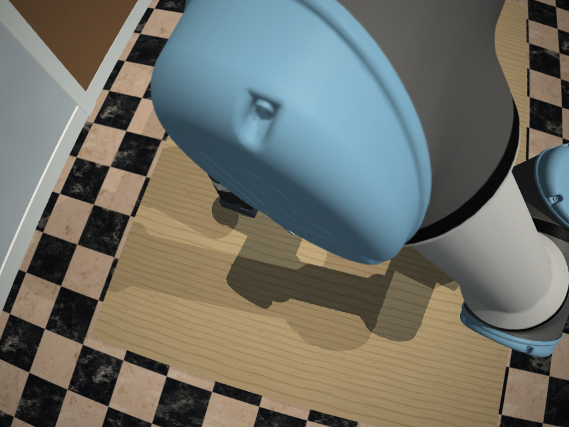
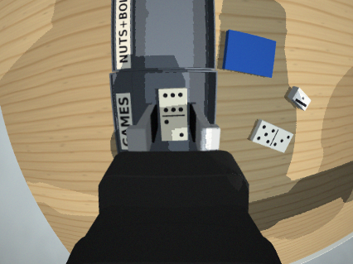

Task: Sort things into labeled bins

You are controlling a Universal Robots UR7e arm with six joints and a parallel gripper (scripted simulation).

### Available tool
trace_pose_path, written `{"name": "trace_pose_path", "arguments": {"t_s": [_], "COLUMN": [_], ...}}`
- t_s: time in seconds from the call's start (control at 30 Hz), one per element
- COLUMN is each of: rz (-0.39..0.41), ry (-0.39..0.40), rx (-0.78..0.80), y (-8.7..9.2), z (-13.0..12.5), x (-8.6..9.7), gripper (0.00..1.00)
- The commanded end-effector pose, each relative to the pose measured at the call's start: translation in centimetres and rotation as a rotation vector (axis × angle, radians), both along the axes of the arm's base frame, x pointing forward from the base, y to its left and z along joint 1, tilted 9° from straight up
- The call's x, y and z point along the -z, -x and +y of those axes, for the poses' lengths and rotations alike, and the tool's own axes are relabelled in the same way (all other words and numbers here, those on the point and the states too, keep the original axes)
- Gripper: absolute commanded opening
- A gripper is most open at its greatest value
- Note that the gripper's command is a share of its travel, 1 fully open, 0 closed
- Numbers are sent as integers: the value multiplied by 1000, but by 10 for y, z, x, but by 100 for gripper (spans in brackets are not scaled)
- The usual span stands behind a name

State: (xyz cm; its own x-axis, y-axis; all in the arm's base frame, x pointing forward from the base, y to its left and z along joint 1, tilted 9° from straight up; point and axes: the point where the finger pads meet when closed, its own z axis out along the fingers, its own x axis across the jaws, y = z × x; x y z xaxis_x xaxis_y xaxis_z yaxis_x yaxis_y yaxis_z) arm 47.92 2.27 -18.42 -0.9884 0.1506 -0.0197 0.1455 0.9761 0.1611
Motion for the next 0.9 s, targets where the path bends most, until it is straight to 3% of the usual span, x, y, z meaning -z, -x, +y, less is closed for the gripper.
{"name": "trace_pose_path", "arguments": {"t_s": [0.0, 0.87], "rz": [-1, -2], "ry": [0, 0], "rx": [0, 0], "y": [-1, 1], "z": [0, -4], "x": [0, -24], "gripper": [65, 65]}}
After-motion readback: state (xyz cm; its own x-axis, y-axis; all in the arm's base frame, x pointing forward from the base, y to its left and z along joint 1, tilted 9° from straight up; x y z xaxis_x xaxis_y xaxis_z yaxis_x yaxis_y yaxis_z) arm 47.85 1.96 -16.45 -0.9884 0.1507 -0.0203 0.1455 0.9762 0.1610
